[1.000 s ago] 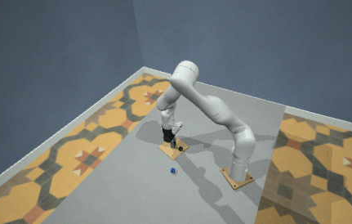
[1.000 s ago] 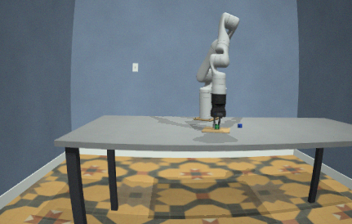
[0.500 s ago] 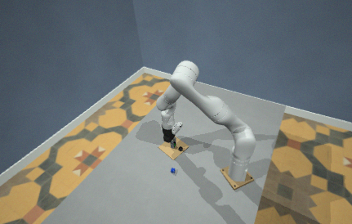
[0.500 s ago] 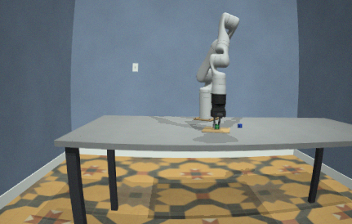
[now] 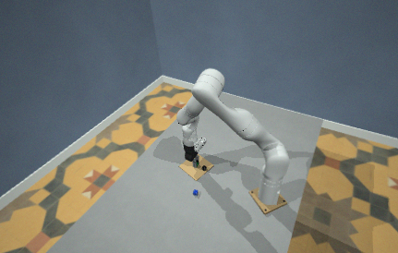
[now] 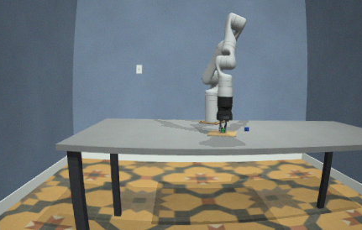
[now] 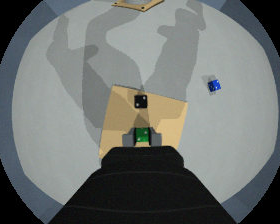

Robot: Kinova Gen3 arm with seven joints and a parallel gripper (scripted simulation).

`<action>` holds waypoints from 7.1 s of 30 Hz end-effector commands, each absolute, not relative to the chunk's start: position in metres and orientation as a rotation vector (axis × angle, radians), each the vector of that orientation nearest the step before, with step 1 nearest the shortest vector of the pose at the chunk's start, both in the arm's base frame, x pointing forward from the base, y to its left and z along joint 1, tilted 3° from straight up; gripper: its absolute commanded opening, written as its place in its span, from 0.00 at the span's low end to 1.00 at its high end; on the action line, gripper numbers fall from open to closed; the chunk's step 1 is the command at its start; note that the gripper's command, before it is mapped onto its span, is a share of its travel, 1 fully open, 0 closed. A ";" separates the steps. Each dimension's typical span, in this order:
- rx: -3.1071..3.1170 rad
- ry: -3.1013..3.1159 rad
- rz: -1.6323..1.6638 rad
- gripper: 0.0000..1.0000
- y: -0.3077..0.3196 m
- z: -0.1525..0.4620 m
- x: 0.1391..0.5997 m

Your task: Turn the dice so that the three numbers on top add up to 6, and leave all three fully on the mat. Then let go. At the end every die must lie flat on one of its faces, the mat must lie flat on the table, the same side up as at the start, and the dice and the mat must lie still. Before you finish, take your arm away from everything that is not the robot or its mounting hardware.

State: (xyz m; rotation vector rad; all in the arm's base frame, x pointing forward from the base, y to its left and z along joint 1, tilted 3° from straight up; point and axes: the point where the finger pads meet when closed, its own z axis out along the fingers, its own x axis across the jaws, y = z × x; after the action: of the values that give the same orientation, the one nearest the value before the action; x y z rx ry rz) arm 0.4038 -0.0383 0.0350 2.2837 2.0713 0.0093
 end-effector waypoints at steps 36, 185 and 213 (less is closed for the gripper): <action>2.284 2.070 0.010 0.40 -0.039 0.032 0.404; 1.944 2.392 -0.003 0.70 0.123 0.096 0.329; 1.944 2.392 -0.004 0.70 0.122 0.081 0.330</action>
State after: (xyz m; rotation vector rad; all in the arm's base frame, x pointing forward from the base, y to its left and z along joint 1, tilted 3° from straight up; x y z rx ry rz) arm 0.3302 0.1245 0.0841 1.9400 2.3945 0.0047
